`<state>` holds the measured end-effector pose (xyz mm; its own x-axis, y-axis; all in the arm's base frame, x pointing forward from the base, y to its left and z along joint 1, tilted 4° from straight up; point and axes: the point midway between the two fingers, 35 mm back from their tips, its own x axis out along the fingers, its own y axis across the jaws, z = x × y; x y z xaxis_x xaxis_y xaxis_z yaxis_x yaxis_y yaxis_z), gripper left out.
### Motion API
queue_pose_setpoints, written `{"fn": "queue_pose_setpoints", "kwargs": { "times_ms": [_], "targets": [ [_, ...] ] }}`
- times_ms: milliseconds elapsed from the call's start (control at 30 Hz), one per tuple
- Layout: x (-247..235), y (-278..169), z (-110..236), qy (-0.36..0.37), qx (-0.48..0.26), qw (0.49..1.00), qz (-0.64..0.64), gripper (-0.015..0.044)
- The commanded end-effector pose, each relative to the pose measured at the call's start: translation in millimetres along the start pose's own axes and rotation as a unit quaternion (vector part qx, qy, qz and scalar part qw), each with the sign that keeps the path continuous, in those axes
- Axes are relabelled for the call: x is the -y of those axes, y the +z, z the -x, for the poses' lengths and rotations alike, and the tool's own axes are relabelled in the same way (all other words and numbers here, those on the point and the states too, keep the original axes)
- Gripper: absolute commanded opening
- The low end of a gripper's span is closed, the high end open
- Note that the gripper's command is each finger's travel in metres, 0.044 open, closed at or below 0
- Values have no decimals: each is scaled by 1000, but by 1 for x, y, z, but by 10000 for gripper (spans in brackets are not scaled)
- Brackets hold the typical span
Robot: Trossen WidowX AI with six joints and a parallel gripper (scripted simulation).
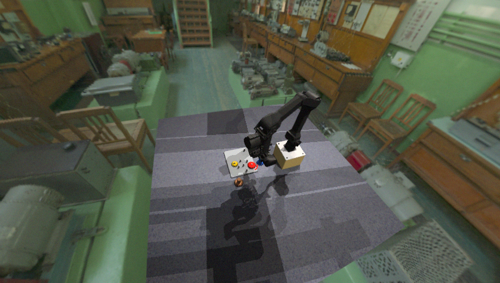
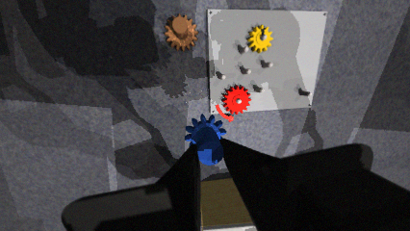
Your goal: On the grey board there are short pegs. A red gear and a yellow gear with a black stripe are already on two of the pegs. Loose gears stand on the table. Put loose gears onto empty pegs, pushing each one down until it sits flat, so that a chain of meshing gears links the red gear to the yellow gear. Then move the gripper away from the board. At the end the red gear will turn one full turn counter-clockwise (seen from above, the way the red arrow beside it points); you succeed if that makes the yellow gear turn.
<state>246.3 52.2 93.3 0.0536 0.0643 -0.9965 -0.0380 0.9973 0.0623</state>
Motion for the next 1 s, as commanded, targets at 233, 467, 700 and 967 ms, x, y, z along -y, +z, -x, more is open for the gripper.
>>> {"fn": "queue_pose_setpoints", "kwargs": {
  "times_ms": [233, 467, 700, 967],
  "targets": [
    [20, 9, -12, 1, 1, 1000, 4, 0],
    [33, 13, -20, 0, 2, 1000, 5, 0],
    [48, 16, -28, -1, 3, 1000, 6, 0],
    [65, 17, -36, -6, 1, 1000, 5, 0]
  ]
}}
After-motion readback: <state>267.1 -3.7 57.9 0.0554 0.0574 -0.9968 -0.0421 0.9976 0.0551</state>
